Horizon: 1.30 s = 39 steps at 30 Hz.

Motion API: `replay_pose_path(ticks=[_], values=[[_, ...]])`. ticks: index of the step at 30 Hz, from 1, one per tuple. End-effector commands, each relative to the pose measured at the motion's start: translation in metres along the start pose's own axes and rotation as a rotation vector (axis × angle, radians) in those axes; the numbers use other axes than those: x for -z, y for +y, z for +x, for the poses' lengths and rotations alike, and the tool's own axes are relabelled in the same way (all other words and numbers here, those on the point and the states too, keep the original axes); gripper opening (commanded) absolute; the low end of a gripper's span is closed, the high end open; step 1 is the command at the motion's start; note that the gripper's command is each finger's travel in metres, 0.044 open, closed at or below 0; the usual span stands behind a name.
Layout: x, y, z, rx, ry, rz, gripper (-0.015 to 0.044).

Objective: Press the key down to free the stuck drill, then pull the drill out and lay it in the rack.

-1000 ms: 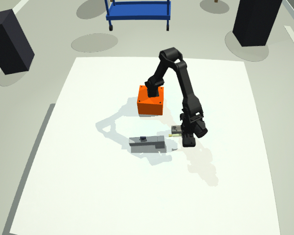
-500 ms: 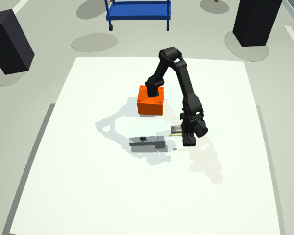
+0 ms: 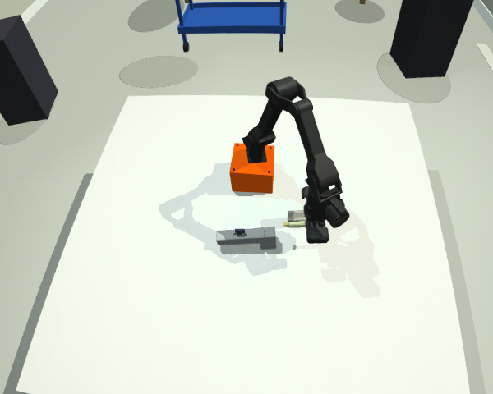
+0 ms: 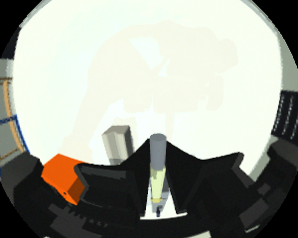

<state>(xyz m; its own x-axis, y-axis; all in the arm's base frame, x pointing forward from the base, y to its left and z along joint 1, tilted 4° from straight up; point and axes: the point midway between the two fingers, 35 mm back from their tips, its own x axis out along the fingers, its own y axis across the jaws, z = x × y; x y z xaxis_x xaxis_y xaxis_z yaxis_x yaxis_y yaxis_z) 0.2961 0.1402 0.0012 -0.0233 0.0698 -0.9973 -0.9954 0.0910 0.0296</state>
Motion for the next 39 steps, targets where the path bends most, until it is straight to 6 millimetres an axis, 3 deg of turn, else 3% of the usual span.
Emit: replay_pose_path(ticks=[1, 31, 39], values=[[-0.002, 0.007, 0.000, 0.004, -0.005, 0.003, 0.0000], [-0.013, 0.064, 0.007, 0.000, -0.006, 0.003, 0.0000], [-0.014, 0.065, 0.017, 0.000, -0.006, 0.003, 0.0000]])
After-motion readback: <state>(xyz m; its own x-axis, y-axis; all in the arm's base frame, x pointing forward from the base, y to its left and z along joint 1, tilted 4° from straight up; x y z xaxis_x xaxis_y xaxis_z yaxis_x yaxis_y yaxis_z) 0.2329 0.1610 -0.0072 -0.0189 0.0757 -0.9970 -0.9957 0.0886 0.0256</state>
